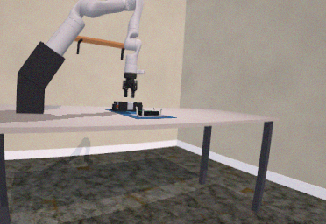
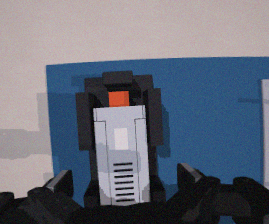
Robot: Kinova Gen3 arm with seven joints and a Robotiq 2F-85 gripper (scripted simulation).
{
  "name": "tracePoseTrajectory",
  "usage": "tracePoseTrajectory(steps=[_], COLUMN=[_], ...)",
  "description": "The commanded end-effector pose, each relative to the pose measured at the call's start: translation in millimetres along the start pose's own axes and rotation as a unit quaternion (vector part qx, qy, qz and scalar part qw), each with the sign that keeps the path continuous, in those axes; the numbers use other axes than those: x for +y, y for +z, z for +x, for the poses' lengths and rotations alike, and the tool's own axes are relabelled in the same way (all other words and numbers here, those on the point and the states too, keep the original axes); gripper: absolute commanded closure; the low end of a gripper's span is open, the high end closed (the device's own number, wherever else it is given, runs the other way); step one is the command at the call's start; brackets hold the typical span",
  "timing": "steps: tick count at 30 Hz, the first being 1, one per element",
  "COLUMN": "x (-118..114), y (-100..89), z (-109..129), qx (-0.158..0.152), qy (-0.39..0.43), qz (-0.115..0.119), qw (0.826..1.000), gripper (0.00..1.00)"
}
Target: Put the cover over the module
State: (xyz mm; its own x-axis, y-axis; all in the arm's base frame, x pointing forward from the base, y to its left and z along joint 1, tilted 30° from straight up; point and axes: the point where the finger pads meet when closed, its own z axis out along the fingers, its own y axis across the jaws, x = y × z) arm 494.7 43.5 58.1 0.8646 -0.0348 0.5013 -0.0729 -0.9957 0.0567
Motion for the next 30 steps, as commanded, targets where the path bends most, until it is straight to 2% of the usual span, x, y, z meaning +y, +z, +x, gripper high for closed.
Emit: tracePoseTrajectory(steps=[1,15,25,30], x=[-0.2,-0.2,-2.2,-2.2], y=[-0.4,-0.4,49.5,49.5], z=[0.4,0.4,-2.1,-2.1], qx=[0.000,0.000,-0.001,-0.001], qy=[0.000,0.000,-0.004,-0.004], qz=[0.000,0.000,0.000,0.000], qw=[1.000,1.000,1.000,1.000], gripper=[0.00,0.00,0.00,0.00])
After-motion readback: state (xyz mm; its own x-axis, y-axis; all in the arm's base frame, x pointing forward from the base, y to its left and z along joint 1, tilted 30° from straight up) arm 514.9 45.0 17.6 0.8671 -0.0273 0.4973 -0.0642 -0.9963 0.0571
